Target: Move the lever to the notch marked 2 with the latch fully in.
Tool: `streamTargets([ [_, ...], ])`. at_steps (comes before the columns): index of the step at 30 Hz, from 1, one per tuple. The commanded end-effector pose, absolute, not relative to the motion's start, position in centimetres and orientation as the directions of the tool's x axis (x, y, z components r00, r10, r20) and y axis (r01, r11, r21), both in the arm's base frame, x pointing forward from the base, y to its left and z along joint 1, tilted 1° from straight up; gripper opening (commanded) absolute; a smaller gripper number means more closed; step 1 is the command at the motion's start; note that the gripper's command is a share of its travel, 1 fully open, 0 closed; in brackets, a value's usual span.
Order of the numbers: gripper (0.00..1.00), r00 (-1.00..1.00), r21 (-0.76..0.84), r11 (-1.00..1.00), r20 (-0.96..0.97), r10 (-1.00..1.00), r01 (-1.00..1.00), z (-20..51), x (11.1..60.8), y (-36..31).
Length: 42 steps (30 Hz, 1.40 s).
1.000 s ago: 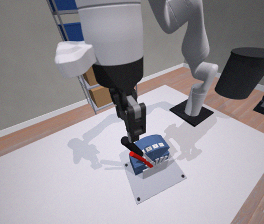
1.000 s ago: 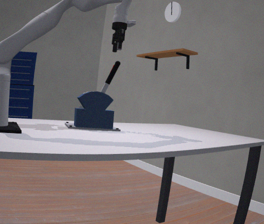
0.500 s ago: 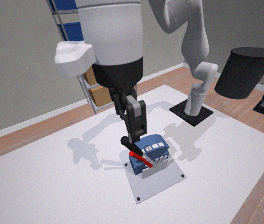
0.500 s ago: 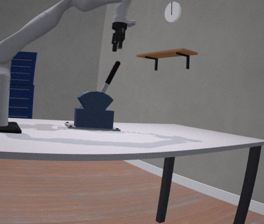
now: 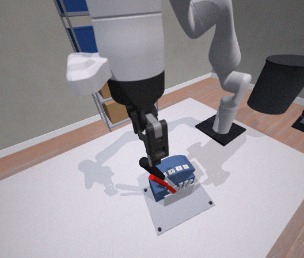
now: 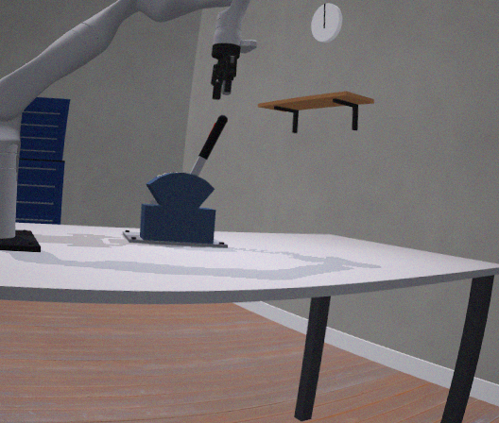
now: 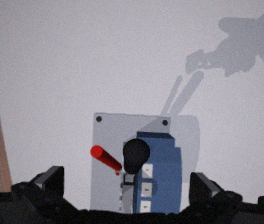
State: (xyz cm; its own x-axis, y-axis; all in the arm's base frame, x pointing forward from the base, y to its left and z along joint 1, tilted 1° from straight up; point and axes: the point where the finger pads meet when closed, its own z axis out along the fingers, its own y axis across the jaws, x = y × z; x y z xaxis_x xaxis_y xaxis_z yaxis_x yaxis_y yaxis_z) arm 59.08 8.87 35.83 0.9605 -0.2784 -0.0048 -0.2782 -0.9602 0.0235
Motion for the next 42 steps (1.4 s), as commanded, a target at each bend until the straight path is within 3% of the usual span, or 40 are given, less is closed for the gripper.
streamTargets([
  [1,0.98,0.958,0.019,-0.958,0.0,-0.287,-0.287,35.7,59.2,8.8],
  [42,0.98,0.96,0.019,-0.96,0.0,-0.279,-0.279,33.5,59.2,9.0],
])
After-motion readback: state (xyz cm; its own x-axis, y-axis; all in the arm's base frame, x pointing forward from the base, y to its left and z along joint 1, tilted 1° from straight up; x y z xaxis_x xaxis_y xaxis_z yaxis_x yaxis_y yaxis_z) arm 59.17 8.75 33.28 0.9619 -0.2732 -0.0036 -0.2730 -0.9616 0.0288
